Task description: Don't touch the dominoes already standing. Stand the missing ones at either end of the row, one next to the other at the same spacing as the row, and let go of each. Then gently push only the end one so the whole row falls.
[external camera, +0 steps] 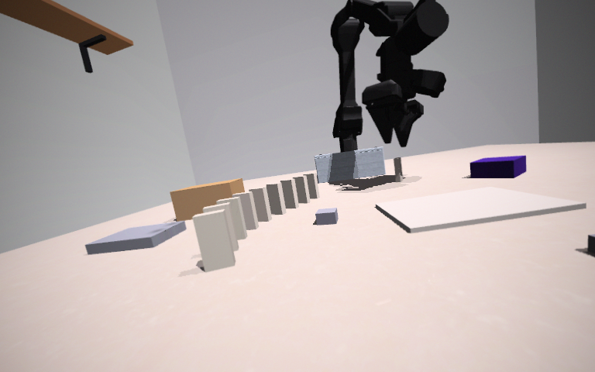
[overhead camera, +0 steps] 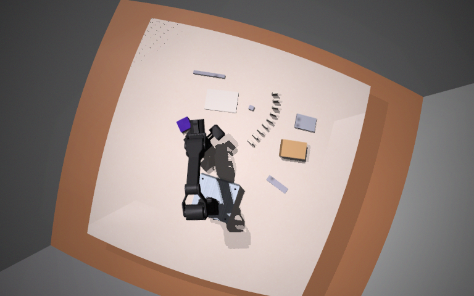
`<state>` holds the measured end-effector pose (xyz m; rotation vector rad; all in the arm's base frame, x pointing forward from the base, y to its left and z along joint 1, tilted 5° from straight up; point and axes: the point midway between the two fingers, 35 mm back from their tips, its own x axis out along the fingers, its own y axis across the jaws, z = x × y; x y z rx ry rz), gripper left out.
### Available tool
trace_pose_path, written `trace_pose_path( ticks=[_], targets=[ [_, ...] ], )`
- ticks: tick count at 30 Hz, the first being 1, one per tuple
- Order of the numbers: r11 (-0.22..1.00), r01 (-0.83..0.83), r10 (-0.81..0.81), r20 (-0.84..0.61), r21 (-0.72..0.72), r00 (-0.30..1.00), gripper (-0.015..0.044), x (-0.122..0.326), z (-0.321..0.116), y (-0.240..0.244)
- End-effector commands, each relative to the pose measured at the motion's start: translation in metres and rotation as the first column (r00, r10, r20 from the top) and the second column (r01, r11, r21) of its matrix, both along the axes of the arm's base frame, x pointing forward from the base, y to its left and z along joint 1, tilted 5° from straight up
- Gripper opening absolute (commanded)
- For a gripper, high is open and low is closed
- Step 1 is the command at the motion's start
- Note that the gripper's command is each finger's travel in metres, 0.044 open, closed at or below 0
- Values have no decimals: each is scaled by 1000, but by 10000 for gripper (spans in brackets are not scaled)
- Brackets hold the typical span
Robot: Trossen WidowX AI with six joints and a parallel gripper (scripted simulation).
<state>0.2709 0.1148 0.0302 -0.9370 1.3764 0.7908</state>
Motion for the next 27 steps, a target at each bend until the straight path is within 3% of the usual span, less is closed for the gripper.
trace_pose_path(
  ticks=[1, 8, 16, 27],
  targets=[
    [990, -93, 105, -111, 106, 988, 440, -8, 28, -3],
    [990, -93, 105, -111, 106, 988, 440, -8, 26, -3],
    [990, -92, 104, -111, 106, 988, 440, -12, -36, -1],
    [990, -92, 104, -111, 106, 988, 440, -13, -48, -1]
  ],
)
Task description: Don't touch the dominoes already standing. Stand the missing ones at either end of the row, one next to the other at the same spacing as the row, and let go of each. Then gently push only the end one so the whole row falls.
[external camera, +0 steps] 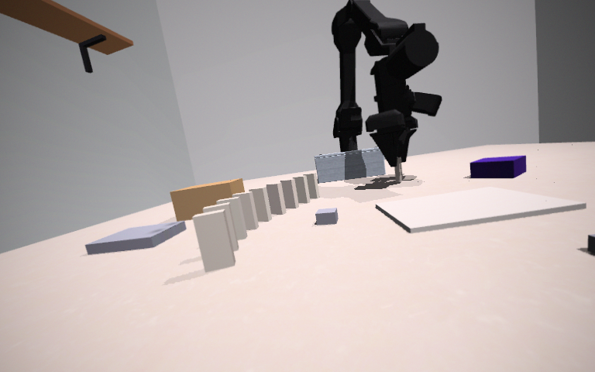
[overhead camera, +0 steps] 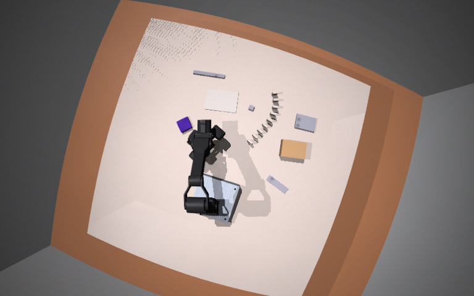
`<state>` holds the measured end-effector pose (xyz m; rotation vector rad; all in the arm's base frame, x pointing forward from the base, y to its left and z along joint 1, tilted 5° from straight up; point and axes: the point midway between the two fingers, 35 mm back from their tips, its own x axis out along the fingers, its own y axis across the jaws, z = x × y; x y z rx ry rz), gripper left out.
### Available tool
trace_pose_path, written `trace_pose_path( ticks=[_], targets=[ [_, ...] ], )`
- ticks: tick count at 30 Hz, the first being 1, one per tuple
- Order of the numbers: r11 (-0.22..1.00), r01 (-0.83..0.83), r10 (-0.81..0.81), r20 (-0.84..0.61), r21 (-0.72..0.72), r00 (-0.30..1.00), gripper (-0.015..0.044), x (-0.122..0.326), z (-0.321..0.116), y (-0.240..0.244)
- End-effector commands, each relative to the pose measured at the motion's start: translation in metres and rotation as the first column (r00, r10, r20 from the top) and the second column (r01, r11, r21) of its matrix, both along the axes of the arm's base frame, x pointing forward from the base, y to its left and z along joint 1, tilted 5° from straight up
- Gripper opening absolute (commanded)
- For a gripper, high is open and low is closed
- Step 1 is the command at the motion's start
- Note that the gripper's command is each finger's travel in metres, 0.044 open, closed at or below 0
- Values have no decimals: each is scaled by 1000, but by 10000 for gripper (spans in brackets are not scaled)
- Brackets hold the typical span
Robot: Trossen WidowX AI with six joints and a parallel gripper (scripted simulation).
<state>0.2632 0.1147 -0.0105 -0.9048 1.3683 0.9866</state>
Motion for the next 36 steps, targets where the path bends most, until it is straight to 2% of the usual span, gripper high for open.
trace_pose_path(
  ticks=[1, 4, 17, 27, 29, 34, 36],
  targets=[
    [1000, 3, -3, -18, -2, 1000, 440, -6, -9, -1],
    [1000, 3, -3, -18, -2, 1000, 440, -6, -12, -1],
    [1000, 3, -3, -18, -2, 1000, 107, -6, -12, -1],
    [1000, 3, -3, -18, -2, 1000, 107, -5, -9, -1],
    [1000, 2, -2, -16, -2, 1000, 107, 1, 11, 0],
    [1000, -1, 1, -12, -4, 1000, 107, 7, 98, -3],
    [1000, -1, 1, -11, -5, 1000, 107, 4, 121, -5]
  ],
)
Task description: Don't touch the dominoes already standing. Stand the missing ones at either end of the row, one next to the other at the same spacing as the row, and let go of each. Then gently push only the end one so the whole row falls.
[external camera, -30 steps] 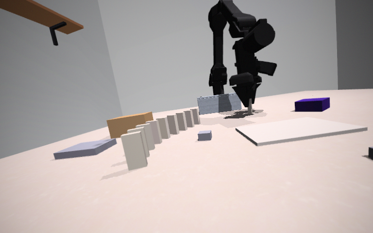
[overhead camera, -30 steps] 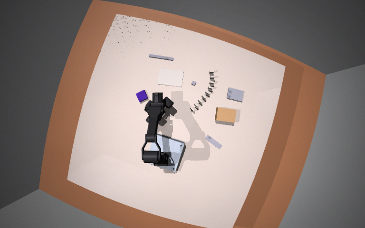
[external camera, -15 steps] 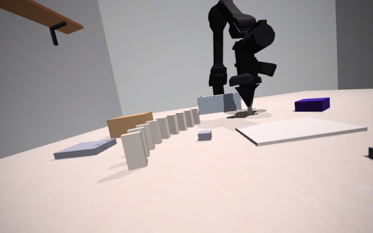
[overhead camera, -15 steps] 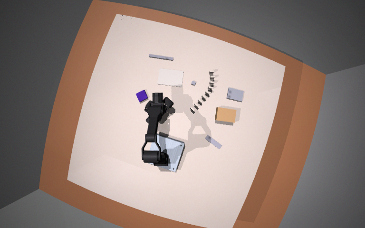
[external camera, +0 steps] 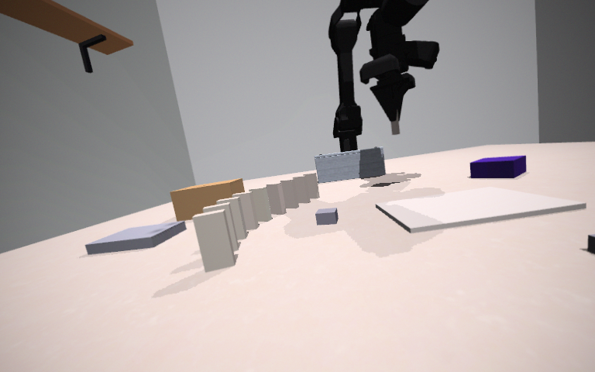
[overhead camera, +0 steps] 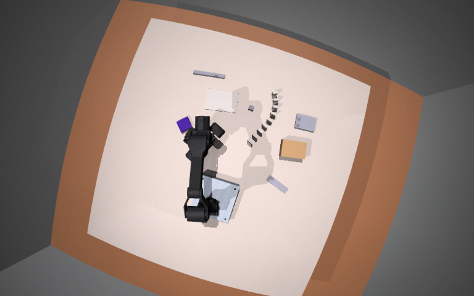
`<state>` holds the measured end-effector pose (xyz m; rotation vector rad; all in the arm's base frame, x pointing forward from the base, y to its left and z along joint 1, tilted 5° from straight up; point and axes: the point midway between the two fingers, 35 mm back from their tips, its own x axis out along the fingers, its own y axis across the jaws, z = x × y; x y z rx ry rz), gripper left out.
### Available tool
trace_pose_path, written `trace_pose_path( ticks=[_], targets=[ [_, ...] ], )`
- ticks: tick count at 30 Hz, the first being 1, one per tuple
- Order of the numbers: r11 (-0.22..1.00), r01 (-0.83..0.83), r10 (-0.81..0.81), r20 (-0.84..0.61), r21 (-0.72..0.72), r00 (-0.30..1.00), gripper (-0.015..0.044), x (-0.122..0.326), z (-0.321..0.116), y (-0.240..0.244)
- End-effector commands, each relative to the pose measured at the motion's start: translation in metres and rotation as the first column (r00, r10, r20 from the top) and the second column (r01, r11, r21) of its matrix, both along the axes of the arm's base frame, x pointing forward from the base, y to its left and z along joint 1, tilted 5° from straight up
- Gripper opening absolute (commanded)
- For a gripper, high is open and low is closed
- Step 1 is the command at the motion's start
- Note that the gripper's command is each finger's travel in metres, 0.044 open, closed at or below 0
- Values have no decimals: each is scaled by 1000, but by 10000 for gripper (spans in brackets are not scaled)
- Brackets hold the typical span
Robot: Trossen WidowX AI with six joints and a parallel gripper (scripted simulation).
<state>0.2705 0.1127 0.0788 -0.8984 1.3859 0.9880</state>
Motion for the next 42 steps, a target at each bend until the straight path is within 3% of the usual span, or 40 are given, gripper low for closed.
trace_pose_path(
  ticks=[1, 7, 10, 12, 15, 18, 19, 29, 42],
  targets=[
    [1000, -7, 7, 4, 0, 1000, 107, -3, 35, -3],
    [1000, 17, -17, 4, -1, 1000, 107, -2, 35, -5],
    [940, 341, -341, 0, -21, 940, 107, 16, 34, -35],
    [803, 594, -594, 1, -38, 804, 107, 29, 33, -64],
    [480, 875, -877, 12, -61, 481, 107, 43, 31, -110],
    [94, 993, -995, 30, -77, 97, 107, 49, 29, -155],
    [24, 997, -999, 34, -79, 26, 107, 50, 28, -163],
    [0, 997, -999, 35, -80, 3, 107, 50, 24, -166],
    [0, 997, -999, 35, -79, 3, 107, 53, -50, -166]
  ],
)
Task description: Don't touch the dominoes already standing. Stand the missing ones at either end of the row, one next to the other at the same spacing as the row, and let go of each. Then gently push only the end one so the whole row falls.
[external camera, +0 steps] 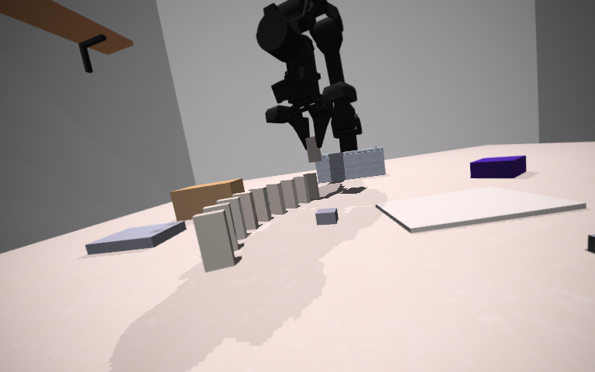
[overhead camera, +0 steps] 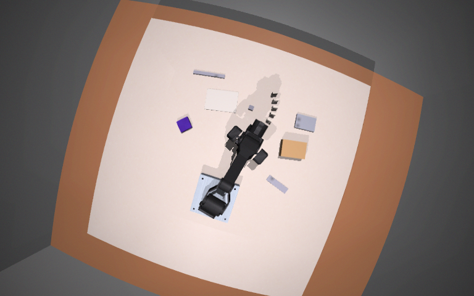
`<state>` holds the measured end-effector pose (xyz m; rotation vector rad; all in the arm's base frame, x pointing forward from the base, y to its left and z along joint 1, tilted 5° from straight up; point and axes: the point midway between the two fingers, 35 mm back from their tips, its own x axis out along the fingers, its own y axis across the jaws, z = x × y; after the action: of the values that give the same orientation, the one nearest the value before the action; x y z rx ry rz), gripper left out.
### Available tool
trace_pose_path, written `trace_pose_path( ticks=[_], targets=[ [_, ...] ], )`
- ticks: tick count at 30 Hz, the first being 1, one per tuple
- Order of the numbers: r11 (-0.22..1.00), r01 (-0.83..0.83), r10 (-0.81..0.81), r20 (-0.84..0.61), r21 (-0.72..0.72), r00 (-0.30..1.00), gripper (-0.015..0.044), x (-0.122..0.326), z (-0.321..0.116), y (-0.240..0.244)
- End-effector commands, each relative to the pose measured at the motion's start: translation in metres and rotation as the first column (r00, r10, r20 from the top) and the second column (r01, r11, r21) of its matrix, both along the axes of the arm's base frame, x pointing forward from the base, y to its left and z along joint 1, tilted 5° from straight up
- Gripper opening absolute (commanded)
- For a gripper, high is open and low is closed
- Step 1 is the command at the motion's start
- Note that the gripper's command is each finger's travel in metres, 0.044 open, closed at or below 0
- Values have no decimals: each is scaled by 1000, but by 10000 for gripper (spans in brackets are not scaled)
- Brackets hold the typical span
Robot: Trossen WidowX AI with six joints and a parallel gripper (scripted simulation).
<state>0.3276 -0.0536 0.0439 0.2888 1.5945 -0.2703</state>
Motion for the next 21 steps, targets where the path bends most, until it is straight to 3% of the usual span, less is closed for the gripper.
trace_pose_path(
  ticks=[1, 10, 21],
  targets=[
    [1000, 6, -6, -12, -1, 1000, 107, -5, -21, 1],
    [1000, 6, -6, -13, -1, 1000, 107, -14, -67, 3],
    [1000, 6, -6, -13, -1, 1000, 107, -15, -67, 3]
  ],
)
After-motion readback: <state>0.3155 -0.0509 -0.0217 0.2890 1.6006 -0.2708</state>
